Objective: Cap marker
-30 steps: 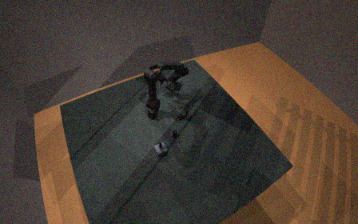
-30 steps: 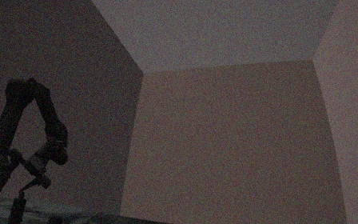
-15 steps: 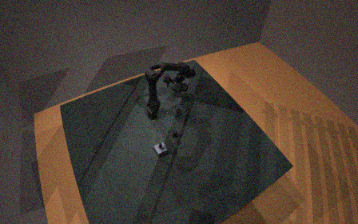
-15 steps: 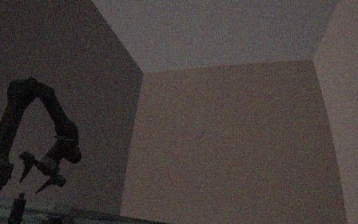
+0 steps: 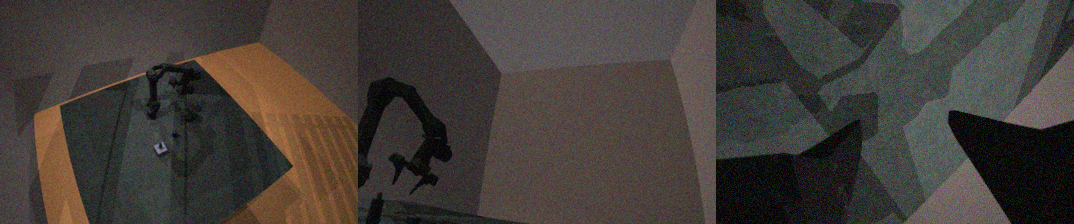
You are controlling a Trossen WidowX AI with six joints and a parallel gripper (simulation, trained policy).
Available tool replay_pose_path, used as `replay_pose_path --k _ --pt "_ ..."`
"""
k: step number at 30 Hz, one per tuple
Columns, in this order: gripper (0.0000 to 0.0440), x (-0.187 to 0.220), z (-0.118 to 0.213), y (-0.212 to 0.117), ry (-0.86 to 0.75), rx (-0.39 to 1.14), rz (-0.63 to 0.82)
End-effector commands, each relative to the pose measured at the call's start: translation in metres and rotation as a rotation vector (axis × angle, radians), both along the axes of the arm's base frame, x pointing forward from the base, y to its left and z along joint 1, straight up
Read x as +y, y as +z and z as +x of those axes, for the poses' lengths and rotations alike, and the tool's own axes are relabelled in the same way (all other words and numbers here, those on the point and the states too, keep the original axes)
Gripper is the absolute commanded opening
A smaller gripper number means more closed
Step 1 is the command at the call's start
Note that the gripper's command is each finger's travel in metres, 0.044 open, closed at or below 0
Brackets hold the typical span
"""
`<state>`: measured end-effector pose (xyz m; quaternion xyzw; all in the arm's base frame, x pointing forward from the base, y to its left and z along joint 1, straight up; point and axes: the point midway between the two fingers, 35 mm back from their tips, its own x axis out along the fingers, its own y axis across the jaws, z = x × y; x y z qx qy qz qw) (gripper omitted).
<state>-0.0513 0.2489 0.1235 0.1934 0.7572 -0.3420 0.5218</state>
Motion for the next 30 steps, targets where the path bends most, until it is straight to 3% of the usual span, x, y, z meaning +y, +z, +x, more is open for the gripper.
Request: replay_pose_path --k 1,30 --pt "0.0324 0.004 0.01 0.002 -0.011 -0.013 0.014" --pt "0.0326 0.017 0.112 0.012 -0.197 -0.117 0.086"
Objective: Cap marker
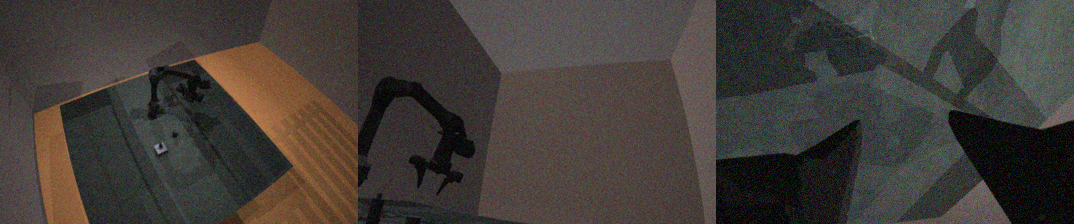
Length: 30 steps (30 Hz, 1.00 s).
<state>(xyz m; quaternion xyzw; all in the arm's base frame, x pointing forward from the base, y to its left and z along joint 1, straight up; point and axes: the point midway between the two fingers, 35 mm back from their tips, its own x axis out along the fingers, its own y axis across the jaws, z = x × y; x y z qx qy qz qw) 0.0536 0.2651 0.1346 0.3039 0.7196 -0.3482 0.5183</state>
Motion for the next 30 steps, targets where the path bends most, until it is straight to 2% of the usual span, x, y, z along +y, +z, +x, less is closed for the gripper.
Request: replay_pose_path --k 1,30 --pt "0.0326 0.0 0.011 0.001 -0.012 -0.013 0.005" --pt "0.0321 -0.041 0.105 0.006 -0.177 -0.114 -0.021"
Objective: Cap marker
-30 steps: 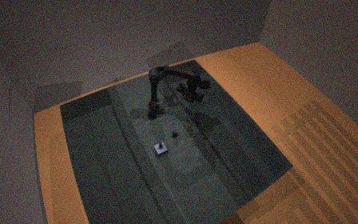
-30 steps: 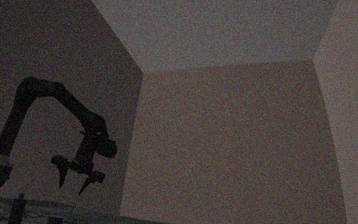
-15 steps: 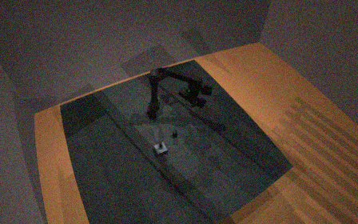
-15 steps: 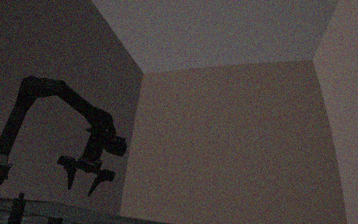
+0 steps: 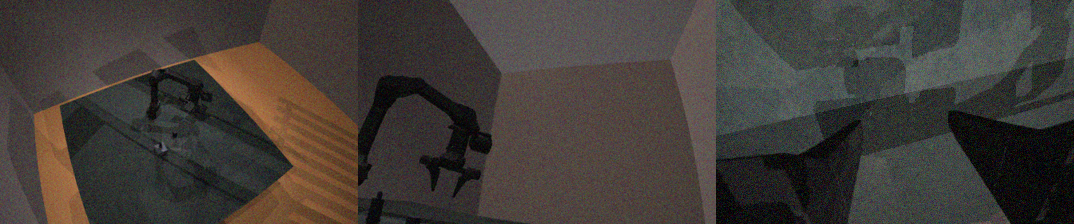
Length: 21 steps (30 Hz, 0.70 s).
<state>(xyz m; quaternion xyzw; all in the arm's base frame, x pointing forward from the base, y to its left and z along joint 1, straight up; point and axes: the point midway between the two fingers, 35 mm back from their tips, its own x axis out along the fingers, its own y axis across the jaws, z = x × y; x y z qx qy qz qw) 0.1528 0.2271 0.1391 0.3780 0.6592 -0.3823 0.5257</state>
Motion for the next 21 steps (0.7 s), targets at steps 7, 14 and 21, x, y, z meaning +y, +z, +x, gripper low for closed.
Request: replay_pose_path --k 7,14,21 --pt "0.032 -0.017 0.025 0.002 -0.038 -0.03 -0.018" --pt "0.0319 -0.033 0.042 0.003 -0.071 -0.048 -0.036" --pt "0.0318 -0.049 0.058 0.002 -0.1 -0.064 -0.057"
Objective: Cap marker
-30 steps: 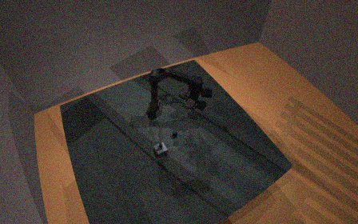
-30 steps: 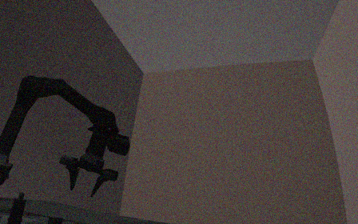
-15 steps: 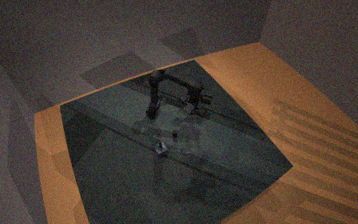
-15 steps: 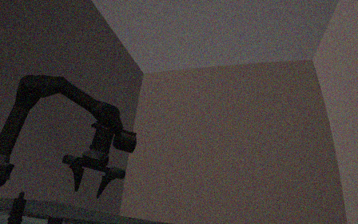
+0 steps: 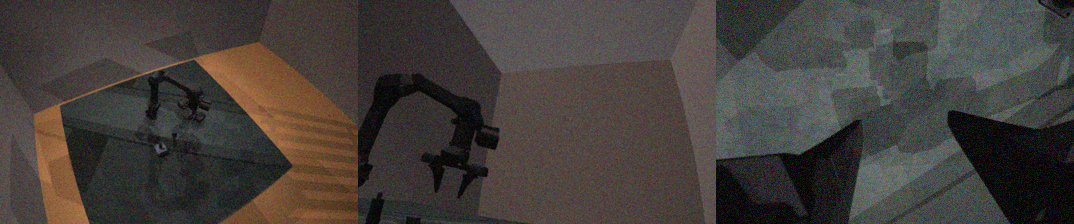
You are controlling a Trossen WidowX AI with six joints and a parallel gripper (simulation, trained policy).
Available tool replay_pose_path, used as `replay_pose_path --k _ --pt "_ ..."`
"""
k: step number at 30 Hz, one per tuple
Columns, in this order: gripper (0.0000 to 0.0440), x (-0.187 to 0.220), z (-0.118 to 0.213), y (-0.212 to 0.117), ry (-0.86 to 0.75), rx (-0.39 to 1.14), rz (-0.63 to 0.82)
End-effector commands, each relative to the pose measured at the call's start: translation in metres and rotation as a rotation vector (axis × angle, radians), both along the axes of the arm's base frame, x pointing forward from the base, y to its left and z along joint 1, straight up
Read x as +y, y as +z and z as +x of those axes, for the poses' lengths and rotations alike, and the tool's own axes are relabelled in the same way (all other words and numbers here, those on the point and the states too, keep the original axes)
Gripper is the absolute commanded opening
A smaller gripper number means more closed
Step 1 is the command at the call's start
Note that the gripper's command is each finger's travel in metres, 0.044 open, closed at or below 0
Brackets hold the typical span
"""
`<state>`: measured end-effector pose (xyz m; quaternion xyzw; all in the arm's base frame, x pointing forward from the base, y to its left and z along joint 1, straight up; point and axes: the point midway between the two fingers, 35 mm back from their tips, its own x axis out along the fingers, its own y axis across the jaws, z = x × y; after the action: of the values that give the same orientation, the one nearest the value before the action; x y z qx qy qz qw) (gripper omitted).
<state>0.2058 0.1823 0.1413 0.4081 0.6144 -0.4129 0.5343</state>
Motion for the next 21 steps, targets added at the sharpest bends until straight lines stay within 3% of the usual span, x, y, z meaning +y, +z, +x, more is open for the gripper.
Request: replay_pose_path --k 1,21 --pt "0.0317 -0.006 0.007 0.0 -0.005 -0.007 -0.011" --pt "0.0312 -0.051 0.039 -0.005 -0.076 -0.022 -0.07"
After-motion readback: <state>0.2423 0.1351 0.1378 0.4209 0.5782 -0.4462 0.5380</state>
